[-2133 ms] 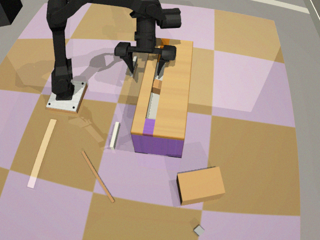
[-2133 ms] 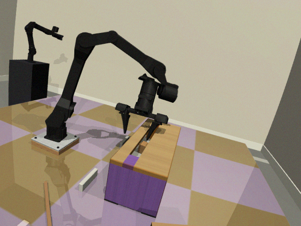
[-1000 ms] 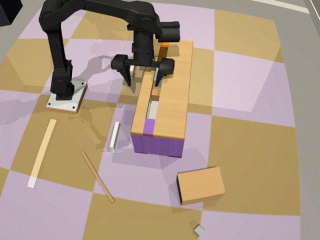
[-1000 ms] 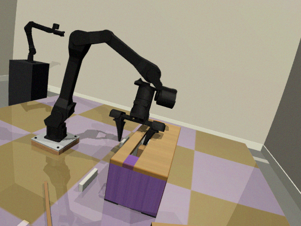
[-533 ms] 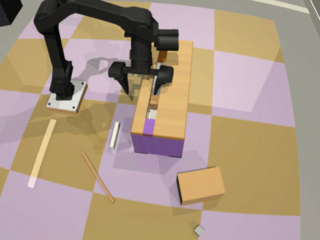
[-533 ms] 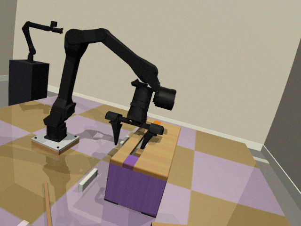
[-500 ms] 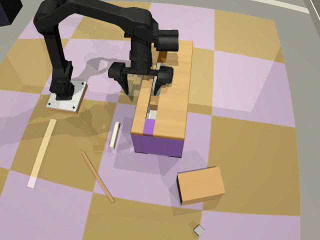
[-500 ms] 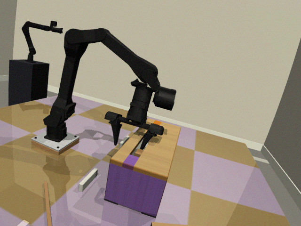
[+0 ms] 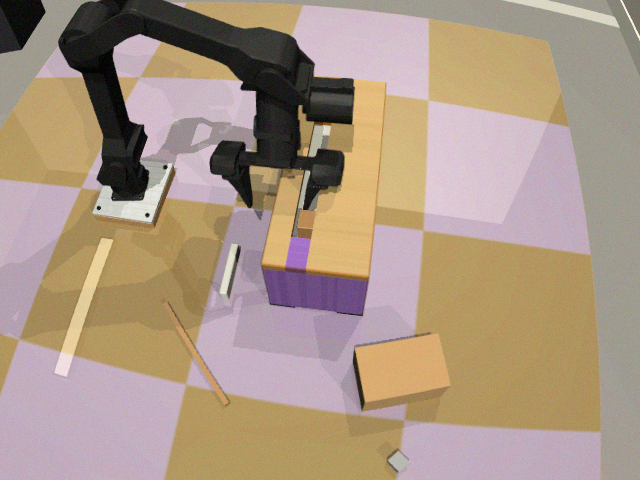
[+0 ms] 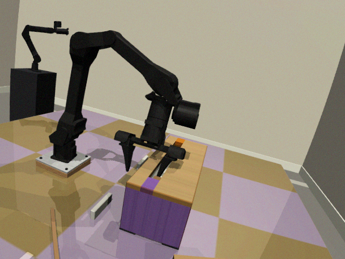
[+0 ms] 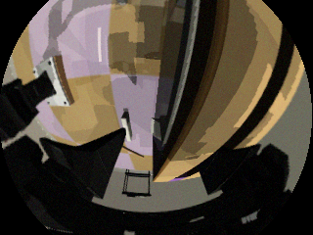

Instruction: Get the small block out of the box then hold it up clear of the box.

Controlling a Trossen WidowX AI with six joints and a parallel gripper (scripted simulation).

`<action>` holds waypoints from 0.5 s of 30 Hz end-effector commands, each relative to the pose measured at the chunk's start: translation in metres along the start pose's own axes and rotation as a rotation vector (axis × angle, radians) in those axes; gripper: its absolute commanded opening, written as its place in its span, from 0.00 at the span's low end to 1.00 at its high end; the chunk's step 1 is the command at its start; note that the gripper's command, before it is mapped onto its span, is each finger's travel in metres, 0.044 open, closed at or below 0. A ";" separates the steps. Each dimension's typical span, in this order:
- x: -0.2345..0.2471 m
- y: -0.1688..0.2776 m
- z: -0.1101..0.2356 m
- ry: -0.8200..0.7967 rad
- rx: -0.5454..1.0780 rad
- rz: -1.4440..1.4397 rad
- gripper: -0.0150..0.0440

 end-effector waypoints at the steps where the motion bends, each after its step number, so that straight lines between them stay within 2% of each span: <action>1: 0.003 0.009 -0.003 0.001 0.007 0.000 0.93; 15: 0.010 0.040 -0.014 0.000 0.010 0.000 0.93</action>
Point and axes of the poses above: the point midway between the two fingers, 35 mm back from their tips, its own z axis back along the fingers, its own x axis across the jaws, y = z × x, the point moved 9 cm from there along z, back along the fingers, and after that the axes turned 13 degrees about z, right-handed, at the moved point
